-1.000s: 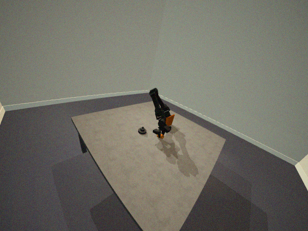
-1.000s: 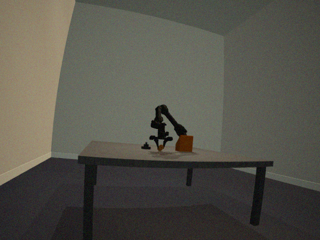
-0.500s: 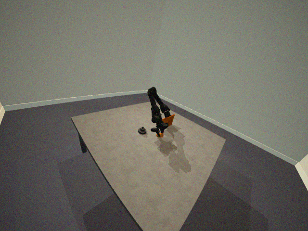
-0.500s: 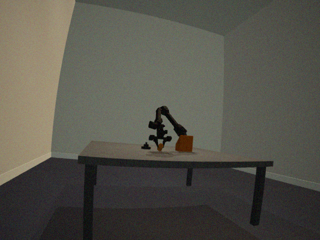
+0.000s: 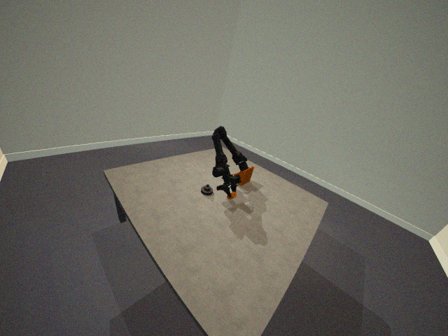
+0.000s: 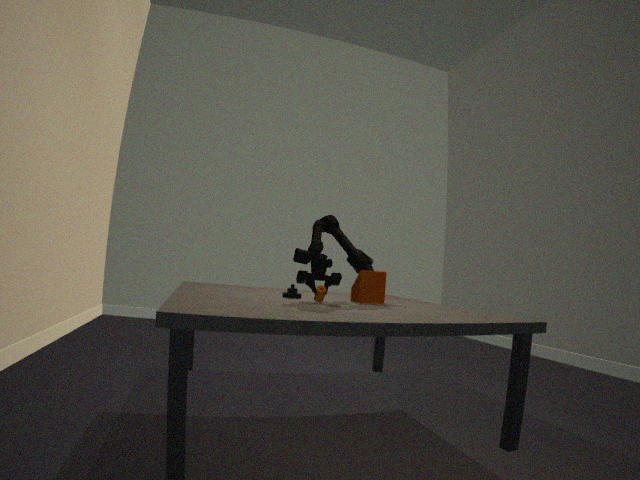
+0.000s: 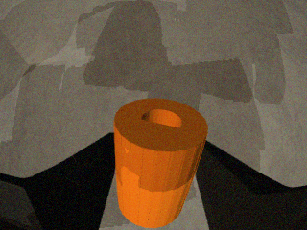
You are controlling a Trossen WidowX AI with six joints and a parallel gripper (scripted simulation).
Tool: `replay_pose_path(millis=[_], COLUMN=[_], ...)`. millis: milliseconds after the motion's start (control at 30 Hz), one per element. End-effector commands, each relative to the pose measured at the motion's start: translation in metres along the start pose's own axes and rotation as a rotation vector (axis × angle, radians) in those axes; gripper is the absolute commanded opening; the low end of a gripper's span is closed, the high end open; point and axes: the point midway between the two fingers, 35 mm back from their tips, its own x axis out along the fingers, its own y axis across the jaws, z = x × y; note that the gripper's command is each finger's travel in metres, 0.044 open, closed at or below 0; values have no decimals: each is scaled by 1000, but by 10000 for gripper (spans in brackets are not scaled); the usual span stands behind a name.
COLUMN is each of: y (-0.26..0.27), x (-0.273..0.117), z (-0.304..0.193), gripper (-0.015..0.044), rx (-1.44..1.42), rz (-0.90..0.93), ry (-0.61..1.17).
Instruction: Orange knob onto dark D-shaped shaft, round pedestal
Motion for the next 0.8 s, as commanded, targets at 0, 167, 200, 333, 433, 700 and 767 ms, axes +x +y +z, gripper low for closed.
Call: replay_pose_path(millis=[0,167,200,333,433,700,767], y=[1,1,1,2,2,2,2], x=[-3,-5,-6,-8,-9,-10,-11], z=[-4,-9,-10,-15,-18,-25,-24], gripper=[179,179,179,179,179,179,179], rx=[-7,-7,-7,-7,-8,-8,-8], rz=[-2,-1,-1,0,1,2,2], ry=[-67,-153,-170,-239,-290,-397,-369])
